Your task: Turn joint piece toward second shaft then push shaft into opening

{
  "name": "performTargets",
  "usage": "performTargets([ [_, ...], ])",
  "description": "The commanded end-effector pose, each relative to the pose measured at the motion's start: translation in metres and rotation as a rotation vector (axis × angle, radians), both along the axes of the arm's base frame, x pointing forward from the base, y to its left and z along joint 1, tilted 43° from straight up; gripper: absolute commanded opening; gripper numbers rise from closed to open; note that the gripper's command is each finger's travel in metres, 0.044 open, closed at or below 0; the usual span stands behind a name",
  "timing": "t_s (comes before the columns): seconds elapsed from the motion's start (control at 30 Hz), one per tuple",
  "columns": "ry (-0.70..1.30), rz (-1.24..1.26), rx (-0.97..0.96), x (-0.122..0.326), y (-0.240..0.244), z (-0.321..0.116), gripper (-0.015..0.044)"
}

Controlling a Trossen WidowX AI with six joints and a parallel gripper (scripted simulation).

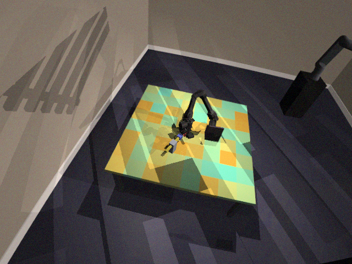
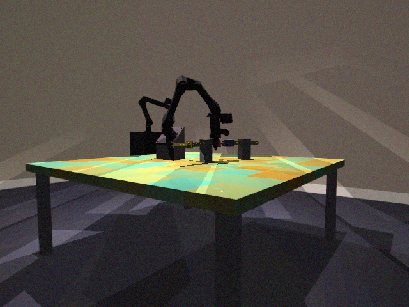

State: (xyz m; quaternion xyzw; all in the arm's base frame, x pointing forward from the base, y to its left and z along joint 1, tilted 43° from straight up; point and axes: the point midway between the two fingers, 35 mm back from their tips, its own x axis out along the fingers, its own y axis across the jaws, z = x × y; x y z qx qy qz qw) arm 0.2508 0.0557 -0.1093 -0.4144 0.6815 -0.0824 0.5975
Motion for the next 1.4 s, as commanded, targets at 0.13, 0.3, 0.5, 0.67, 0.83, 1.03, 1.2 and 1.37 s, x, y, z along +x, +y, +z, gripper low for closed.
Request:
performTargets([
  [0.13,0.098,0.098,-0.007,0.004,-0.004,0.004,0.0000],
  [0.3,0.155,0.155,-0.011,0.006,-0.006,0.006,0.0000],
  [0.5,0.223,0.223,-0.016,0.009,-0.008,0.009,0.0000],
  [0.67,0.280,0.281,-0.021,0.012,-0.010,0.011,0.0000],
  [0.83,0.337,0.339,-0.025,0.015,-0.012,0.013,0.0000],
  [1.03,0.405,0.408,-0.031,0.019,-0.013,0.014,0.0000],
  [1.2,0.461,0.467,-0.036,0.023,-0.014,0.016,0.0000],
  [1.37,0.517,0.526,-0.041,0.027,-0.015,0.017,0.0000],
])
